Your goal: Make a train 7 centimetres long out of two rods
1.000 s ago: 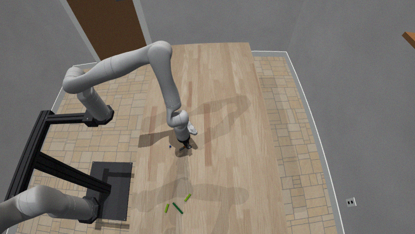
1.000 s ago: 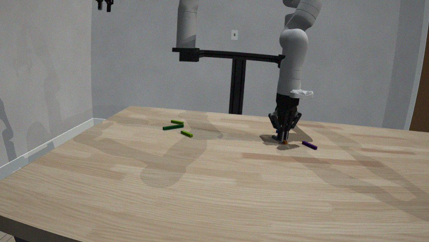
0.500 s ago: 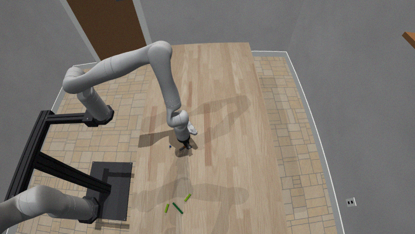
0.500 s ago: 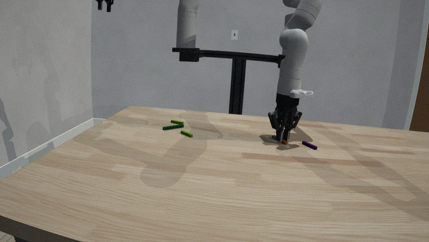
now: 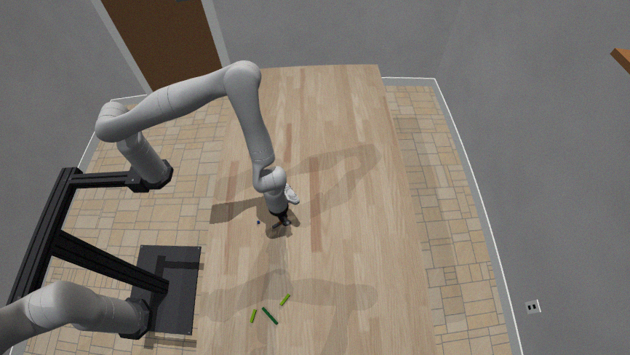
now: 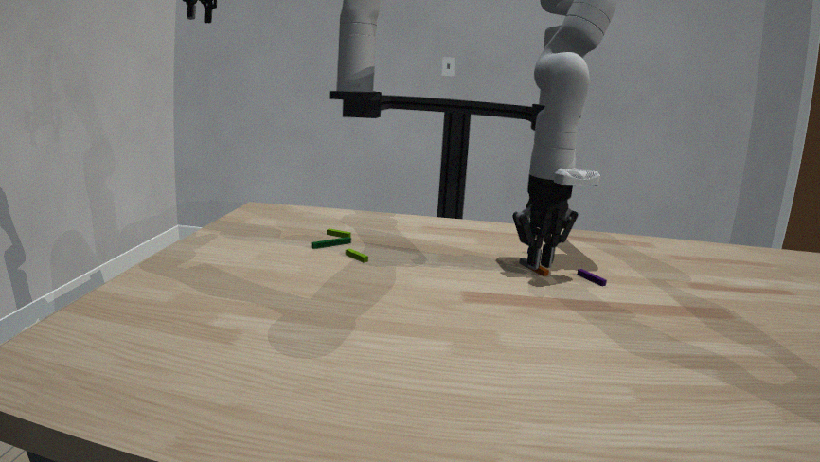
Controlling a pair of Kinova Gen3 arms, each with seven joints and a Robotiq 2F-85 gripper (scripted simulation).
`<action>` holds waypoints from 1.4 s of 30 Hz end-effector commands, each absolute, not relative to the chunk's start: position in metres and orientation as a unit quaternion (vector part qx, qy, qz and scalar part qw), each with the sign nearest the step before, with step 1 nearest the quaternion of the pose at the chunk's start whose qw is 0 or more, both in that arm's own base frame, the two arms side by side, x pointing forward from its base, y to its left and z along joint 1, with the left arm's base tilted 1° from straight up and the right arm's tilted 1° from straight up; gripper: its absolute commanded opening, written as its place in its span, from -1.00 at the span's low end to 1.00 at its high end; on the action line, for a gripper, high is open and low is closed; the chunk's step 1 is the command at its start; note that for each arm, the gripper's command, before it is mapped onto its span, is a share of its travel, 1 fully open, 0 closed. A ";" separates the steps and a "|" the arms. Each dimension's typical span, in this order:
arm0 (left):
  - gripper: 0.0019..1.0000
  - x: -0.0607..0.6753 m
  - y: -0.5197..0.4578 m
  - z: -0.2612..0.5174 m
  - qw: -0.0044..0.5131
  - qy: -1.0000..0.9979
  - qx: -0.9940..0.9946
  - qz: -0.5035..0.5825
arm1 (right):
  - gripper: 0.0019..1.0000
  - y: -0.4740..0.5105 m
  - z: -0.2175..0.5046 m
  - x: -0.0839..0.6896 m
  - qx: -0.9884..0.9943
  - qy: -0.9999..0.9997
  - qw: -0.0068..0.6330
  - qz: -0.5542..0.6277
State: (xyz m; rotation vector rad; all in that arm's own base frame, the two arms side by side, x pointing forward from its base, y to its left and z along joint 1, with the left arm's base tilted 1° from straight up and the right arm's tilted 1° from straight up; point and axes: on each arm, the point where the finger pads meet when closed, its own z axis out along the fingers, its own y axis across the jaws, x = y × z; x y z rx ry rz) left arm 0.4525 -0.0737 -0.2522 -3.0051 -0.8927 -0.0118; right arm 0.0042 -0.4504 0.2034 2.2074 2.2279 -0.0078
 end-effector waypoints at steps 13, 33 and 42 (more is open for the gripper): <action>-0.37 0.453 -0.074 -0.195 0.003 -0.285 -0.959 -0.005 | 1.00 -0.451 0.204 0.004 0.704 0.710 0.003 -0.003; 1.00 0.453 -0.074 -0.166 0.003 -0.285 -0.959 -0.005 | 1.00 -0.451 0.204 0.004 0.704 0.710 0.003 -0.003; 1.00 0.453 -0.074 -0.166 0.003 -0.285 -0.959 -0.005 | 1.00 -0.451 0.204 0.004 0.704 0.710 0.003 -0.003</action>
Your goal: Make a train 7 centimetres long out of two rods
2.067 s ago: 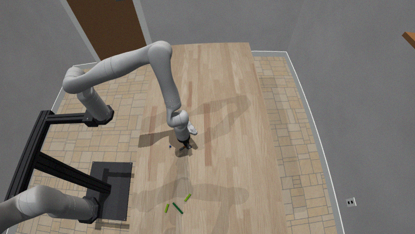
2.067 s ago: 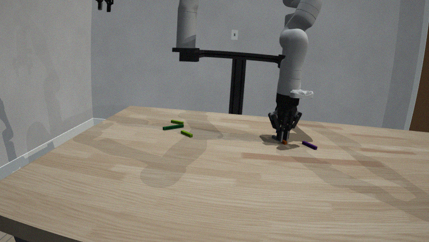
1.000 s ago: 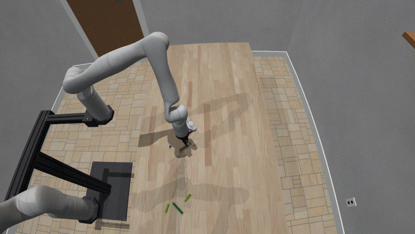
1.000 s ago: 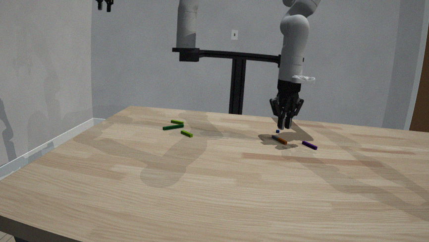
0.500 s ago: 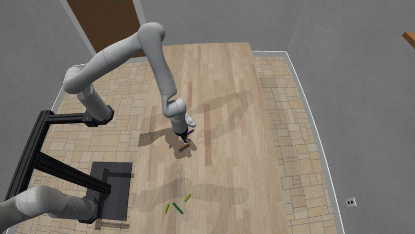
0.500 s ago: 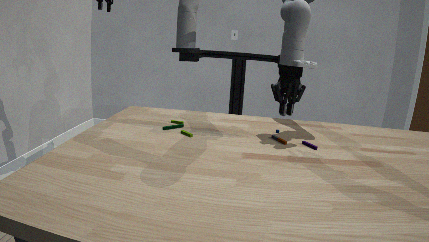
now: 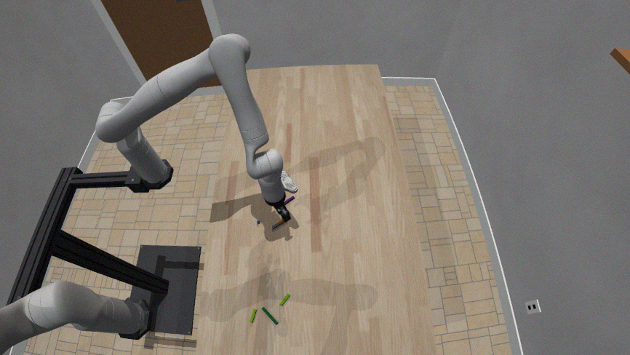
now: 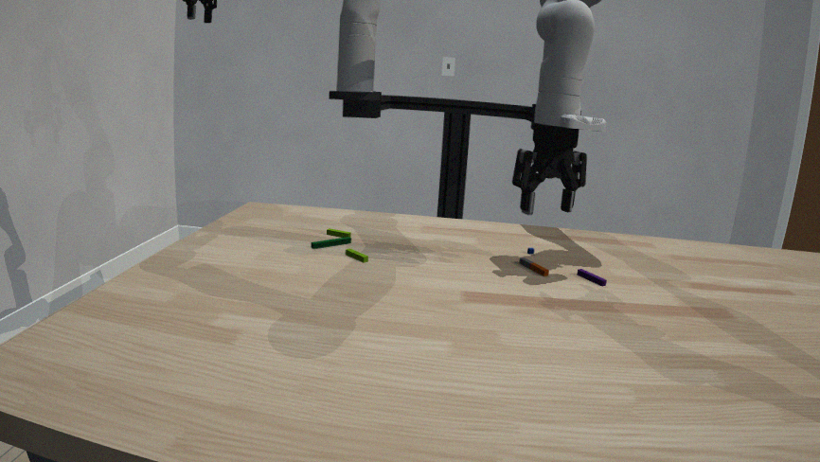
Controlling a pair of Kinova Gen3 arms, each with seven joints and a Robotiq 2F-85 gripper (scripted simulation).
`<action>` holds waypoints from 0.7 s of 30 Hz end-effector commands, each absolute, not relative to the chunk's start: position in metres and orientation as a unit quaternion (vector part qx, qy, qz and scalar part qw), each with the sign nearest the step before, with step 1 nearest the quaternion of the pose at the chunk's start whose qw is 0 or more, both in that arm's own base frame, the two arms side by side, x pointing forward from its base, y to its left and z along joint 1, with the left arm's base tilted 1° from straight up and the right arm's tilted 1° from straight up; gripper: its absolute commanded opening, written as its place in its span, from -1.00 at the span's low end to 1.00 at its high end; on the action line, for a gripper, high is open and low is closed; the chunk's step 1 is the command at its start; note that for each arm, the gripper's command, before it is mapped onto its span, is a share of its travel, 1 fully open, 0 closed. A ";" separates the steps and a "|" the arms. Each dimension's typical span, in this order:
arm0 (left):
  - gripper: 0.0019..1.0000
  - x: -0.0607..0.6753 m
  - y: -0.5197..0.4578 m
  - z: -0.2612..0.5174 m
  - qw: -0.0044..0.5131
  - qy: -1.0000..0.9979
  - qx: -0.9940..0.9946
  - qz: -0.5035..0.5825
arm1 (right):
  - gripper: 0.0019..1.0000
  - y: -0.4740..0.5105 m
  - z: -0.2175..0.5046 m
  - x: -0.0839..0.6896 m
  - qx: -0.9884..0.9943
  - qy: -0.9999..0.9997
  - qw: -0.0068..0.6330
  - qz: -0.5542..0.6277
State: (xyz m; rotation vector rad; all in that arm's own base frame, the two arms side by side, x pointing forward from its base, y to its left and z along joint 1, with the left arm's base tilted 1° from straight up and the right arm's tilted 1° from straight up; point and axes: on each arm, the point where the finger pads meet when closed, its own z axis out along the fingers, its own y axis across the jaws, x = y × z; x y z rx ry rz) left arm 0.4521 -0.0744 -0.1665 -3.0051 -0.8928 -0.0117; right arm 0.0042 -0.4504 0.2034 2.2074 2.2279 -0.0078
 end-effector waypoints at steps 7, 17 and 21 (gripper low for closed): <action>1.00 0.453 -0.075 -0.166 0.003 -0.285 -0.959 -0.005 | 1.00 -0.451 0.204 0.004 0.704 0.710 0.003 -0.003; 1.00 0.453 -0.075 -0.148 0.003 -0.285 -0.959 -0.005 | 1.00 -0.451 0.204 0.004 0.704 0.710 0.003 -0.003; 1.00 0.453 -0.075 -0.127 0.003 -0.285 -0.959 -0.005 | 1.00 -0.451 0.204 0.004 0.704 0.710 0.003 -0.003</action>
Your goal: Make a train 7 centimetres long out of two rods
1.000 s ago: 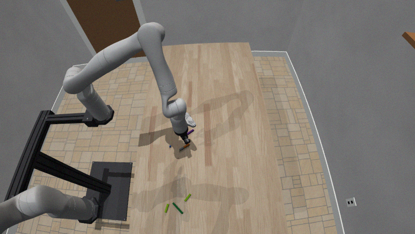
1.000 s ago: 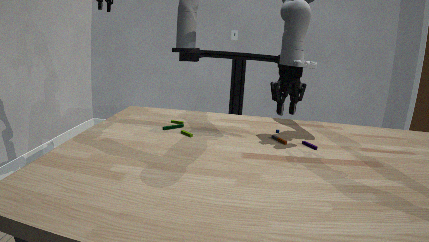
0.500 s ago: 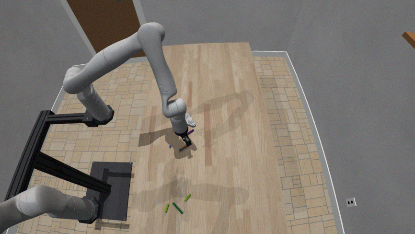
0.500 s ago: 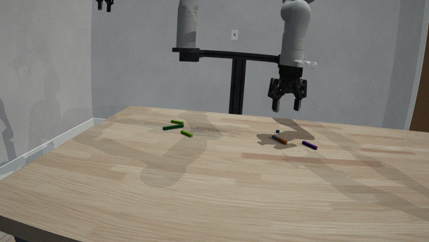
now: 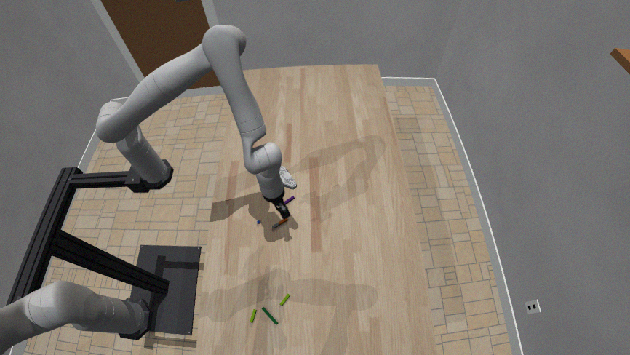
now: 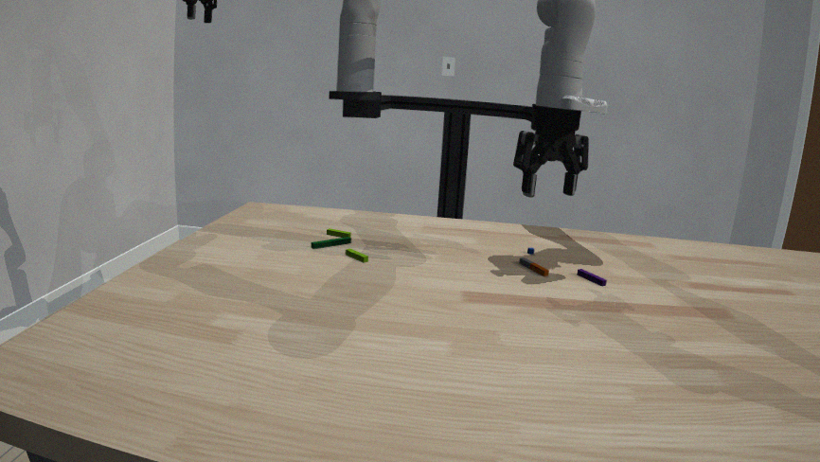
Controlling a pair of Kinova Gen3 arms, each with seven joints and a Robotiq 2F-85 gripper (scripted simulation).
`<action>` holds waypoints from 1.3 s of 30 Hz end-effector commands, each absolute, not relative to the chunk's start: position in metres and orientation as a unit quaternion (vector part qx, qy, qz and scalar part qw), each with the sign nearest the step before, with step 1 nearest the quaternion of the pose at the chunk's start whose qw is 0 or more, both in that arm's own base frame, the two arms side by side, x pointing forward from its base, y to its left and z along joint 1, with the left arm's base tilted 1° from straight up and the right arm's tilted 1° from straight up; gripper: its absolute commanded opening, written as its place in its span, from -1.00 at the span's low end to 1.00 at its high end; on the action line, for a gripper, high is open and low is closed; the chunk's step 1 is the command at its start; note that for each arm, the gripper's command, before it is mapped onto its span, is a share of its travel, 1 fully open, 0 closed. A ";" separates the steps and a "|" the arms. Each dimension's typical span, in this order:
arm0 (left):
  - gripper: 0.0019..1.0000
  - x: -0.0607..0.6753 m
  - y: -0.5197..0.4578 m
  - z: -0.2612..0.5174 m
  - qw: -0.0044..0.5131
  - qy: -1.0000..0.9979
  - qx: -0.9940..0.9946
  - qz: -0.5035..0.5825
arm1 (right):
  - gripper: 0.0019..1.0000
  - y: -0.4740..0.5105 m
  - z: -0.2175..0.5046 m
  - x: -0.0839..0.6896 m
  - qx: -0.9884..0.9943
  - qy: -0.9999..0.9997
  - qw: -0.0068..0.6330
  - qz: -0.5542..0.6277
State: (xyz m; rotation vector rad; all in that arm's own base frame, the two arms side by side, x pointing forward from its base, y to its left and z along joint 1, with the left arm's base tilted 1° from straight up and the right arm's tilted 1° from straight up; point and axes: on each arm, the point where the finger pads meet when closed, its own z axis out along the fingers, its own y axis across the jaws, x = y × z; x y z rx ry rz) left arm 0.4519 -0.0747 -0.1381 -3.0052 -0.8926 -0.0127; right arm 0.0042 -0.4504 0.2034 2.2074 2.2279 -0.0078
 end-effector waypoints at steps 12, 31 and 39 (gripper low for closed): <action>1.00 0.452 -0.075 -0.084 0.003 -0.285 -0.959 -0.005 | 1.00 -0.451 0.204 0.004 0.704 0.710 0.003 -0.003; 1.00 0.452 -0.075 -0.079 0.003 -0.285 -0.959 -0.005 | 1.00 -0.451 0.204 0.004 0.704 0.710 0.003 -0.003; 1.00 0.452 -0.075 -0.079 0.003 -0.285 -0.959 -0.005 | 1.00 -0.451 0.204 0.004 0.704 0.710 0.003 -0.003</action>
